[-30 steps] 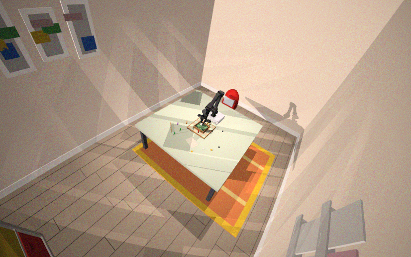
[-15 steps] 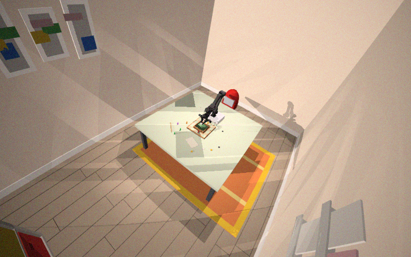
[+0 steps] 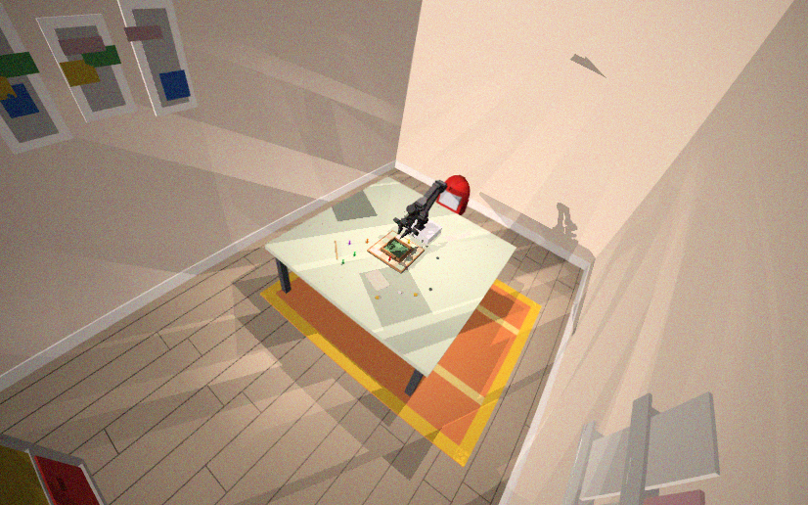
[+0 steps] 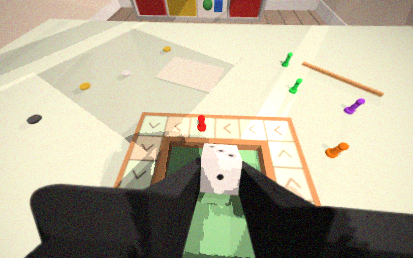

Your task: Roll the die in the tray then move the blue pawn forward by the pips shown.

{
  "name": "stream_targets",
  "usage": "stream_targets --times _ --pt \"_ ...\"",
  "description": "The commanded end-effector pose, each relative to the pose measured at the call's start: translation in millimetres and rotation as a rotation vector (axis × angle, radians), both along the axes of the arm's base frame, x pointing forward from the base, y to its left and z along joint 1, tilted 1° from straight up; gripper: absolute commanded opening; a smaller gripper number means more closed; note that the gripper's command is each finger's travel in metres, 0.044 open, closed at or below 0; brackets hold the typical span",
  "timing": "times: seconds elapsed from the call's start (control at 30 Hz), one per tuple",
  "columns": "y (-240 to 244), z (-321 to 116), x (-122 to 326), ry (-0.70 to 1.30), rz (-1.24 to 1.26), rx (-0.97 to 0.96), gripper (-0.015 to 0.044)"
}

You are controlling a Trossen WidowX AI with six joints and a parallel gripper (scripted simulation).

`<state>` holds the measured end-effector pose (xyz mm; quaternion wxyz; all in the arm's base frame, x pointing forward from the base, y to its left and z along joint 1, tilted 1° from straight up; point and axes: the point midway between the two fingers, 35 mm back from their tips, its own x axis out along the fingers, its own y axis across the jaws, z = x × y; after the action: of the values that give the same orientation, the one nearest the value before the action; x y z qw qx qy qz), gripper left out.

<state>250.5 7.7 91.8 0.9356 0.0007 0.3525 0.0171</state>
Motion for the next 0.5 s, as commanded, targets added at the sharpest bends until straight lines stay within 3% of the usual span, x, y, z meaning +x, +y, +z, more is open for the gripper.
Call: stream_targets --times 0.0,0.37,0.47 --pt "0.5 2.2 -0.8 -0.005 0.006 0.0 0.0" --pt "0.0 0.7 -0.3 -0.001 0.0 0.0 0.0" --pt "0.0 0.7 -0.3 -0.001 0.0 0.0 0.0079"
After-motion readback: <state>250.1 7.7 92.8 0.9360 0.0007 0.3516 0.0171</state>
